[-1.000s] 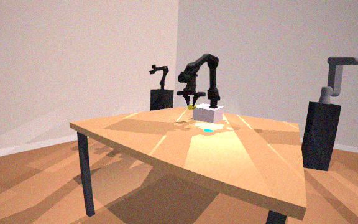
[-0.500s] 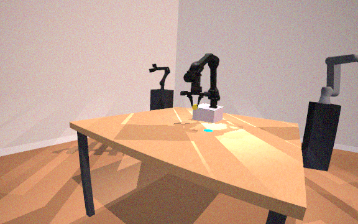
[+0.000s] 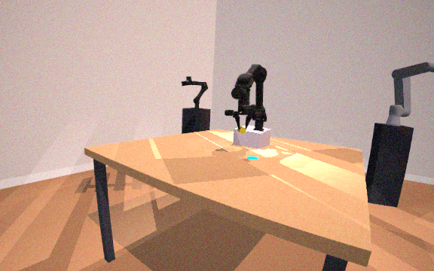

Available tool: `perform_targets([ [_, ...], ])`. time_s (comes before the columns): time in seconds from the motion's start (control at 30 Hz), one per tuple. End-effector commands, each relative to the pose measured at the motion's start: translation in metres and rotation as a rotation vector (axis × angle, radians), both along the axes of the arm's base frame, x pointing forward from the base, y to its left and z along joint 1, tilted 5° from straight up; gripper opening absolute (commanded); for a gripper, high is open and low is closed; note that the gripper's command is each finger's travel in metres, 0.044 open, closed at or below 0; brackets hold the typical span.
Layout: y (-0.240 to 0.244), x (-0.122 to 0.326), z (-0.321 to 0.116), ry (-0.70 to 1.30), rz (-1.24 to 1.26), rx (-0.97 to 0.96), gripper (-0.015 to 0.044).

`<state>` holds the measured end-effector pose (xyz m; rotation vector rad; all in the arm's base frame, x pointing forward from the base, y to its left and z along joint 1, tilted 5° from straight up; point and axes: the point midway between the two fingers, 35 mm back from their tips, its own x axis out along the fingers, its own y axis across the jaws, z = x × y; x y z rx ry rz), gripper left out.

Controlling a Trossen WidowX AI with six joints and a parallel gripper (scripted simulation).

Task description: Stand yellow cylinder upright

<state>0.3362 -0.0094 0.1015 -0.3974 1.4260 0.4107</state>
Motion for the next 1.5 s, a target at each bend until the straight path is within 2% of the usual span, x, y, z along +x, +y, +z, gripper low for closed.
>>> perform_targets([
  [0.0,0.012,0.004,0.003,-0.008,0.09,-0.013,0.0105],
  [0.7,0.069,0.011,0.011,-0.03,0.464,-0.052,0.0105],
  [1.47,0.073,0.031,-0.004,-0.125,0.401,0.033,0.0105],
])
